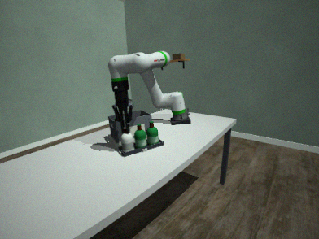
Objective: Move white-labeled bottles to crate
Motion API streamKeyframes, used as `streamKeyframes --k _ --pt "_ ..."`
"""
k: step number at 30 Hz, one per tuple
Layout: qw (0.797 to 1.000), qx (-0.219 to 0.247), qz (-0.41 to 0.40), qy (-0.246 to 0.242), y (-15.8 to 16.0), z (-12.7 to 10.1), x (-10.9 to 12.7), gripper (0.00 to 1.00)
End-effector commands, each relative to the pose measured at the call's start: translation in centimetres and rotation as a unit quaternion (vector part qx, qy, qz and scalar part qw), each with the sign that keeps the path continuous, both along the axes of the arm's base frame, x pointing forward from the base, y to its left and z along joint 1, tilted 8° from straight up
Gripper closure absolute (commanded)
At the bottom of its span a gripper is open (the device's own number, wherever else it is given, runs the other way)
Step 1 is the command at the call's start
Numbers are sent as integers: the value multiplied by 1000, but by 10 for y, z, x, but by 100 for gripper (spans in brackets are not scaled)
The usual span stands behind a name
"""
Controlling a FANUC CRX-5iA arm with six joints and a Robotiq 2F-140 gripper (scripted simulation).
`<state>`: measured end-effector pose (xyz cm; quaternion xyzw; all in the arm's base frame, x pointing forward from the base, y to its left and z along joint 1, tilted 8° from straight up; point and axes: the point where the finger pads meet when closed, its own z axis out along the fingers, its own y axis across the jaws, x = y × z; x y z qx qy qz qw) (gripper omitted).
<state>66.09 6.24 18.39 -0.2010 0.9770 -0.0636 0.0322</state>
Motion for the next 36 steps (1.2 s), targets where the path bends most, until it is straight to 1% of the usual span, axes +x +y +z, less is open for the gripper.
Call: streamKeyframes --k 1,36 --pt "1000 0 0 -1 0 1 0 90" --pt "1000 0 0 -1 1 11 0 90"
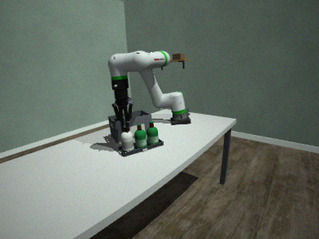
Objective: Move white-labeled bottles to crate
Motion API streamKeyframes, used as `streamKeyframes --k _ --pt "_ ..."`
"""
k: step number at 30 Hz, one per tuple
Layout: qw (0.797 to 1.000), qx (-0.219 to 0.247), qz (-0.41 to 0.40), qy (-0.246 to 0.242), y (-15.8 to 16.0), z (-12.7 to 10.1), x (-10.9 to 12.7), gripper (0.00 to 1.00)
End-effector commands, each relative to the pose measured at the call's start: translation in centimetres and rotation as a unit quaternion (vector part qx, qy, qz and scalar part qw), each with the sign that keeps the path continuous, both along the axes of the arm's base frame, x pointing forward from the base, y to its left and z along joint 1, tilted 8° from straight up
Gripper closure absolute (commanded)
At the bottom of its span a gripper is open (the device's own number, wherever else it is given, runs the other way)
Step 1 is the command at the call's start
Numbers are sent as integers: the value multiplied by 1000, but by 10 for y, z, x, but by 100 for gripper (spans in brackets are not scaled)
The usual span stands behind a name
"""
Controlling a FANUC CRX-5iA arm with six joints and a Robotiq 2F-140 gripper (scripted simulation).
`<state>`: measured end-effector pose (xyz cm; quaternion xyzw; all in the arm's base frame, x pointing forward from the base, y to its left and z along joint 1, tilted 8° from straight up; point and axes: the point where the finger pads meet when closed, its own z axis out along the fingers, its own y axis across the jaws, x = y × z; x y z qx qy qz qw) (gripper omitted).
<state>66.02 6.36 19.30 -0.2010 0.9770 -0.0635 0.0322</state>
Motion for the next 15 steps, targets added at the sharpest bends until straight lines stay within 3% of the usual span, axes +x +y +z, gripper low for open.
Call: streamKeyframes --k 1,15 --pt "1000 0 0 -1 0 3 0 90" --pt "1000 0 0 -1 1 11 0 90"
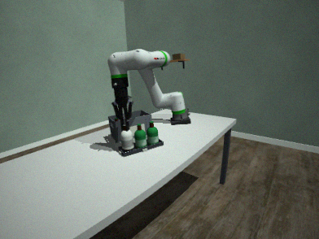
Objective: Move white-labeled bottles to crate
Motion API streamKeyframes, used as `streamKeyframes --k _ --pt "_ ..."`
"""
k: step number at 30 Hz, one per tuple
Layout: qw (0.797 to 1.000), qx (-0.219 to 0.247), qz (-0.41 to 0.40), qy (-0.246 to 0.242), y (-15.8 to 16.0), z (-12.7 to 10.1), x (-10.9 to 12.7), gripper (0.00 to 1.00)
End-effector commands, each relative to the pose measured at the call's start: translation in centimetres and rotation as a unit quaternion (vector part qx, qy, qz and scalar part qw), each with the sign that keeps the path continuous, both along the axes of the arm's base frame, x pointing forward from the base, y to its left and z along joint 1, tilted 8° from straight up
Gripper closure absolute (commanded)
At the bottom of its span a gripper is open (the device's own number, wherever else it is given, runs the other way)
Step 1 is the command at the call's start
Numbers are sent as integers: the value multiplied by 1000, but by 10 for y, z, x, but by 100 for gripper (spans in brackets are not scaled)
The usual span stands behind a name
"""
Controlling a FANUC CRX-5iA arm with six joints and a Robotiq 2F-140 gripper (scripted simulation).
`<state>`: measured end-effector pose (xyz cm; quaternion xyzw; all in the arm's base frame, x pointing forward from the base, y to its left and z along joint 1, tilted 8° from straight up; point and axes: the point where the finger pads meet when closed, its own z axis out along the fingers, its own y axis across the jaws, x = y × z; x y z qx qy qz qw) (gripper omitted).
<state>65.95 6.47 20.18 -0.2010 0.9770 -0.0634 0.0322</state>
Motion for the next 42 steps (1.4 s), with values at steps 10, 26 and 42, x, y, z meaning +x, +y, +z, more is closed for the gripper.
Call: streamKeyframes --k 10,26,42 --pt "1000 0 0 -1 1 11 0 90" --pt "1000 0 0 -1 3 27 -2 90" --pt "1000 0 0 -1 5 44 -3 90"
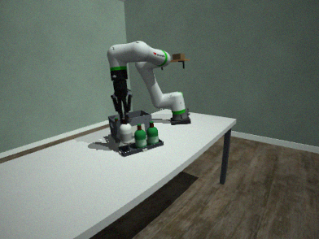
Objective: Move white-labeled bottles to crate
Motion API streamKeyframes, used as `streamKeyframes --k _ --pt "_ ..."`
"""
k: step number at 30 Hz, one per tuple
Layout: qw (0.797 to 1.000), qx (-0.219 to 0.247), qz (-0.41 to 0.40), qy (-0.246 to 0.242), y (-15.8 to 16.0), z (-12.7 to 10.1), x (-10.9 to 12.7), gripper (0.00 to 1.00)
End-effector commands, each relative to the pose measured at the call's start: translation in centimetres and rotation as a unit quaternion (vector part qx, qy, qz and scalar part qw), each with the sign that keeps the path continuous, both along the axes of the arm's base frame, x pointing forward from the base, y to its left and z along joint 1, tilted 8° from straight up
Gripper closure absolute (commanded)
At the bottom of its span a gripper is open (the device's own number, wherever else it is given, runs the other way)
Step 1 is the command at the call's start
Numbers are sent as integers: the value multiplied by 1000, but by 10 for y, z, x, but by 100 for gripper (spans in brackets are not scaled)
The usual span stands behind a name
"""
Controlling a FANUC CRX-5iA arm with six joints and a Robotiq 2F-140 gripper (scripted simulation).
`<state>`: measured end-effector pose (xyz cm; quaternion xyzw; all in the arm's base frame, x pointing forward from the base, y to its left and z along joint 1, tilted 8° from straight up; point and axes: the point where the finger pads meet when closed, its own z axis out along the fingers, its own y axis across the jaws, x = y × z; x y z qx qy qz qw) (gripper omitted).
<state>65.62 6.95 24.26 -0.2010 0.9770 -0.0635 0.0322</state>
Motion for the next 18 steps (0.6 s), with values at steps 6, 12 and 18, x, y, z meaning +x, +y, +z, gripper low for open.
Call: streamKeyframes --k 6,12,18 --pt "1000 0 0 -1 1 9 0 90" --pt "1000 0 0 -1 2 16 -1 90" --pt "1000 0 0 -1 3 24 -2 90"
